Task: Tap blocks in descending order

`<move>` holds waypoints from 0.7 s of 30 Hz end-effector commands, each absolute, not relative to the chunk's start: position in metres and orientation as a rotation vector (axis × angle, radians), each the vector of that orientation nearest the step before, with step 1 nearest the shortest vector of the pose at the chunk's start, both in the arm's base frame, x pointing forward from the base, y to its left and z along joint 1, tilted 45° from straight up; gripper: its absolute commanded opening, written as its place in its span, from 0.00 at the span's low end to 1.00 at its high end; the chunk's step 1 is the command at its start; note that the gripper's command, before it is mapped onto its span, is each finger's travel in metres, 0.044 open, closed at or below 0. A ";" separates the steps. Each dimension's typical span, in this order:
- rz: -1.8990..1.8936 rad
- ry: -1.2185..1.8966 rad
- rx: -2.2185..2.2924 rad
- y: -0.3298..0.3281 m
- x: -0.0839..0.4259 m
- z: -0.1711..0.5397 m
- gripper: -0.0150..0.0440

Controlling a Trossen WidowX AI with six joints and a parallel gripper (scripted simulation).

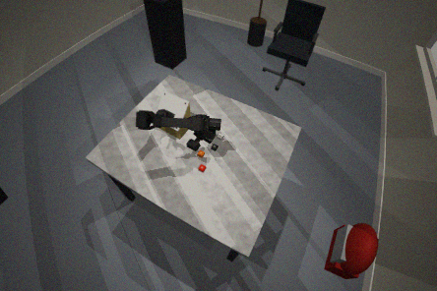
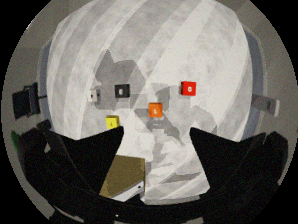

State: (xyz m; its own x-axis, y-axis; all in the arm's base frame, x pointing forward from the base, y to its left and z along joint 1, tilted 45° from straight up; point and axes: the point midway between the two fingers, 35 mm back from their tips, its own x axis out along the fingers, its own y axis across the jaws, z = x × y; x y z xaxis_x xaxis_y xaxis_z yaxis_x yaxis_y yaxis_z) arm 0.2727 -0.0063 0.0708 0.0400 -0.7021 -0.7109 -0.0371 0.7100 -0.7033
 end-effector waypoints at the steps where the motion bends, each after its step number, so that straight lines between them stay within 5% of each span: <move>1: -0.566 1.458 -0.659 -0.006 0.274 0.071 0.93; 21: -0.559 1.460 -0.655 0.075 0.227 -0.012 0.93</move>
